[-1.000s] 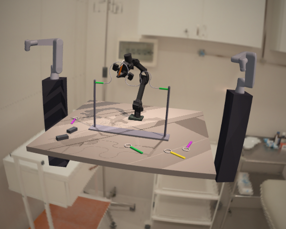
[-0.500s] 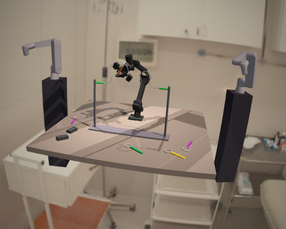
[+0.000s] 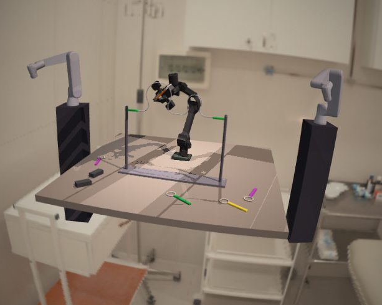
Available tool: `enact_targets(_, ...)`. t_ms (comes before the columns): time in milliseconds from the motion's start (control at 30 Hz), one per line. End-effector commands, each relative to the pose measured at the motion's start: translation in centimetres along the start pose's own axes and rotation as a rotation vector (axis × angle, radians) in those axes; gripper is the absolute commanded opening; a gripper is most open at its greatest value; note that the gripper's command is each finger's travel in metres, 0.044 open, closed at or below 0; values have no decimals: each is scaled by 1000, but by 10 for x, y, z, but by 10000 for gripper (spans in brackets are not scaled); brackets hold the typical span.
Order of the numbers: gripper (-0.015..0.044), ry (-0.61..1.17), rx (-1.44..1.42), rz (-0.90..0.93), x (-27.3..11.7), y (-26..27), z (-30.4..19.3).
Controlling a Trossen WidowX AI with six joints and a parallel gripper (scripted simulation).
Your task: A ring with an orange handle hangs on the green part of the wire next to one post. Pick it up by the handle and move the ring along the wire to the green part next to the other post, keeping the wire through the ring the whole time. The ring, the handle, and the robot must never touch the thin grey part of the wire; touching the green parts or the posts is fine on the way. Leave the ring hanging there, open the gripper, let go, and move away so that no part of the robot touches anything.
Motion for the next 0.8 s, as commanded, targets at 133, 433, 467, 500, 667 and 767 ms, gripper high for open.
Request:
enact_targets(133,-150,-22,-92,-57,-2,-4,1)
enact_targets(433,-150,-43,-198,-115,-1,-7,1)
enact_targets(467,-150,-46,-209,-121,-1,-7,1)
enact_targets(500,-150,-48,-221,-128,-1,-7,1)
enact_targets(667,-150,-59,-280,-160,-1,-9,1)
enact_targets(767,-150,-66,-315,-179,-1,-10,1)
Point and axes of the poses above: the point midway between the two fingers, 35 mm back from their tips, its own x axis out along the fingers, its own y axis across the jaws, z = x × y, the point moved 3 cm from there along -x, back along the fingers, and after that the axes turned 7 degrees about x, right-handed, at the moved point
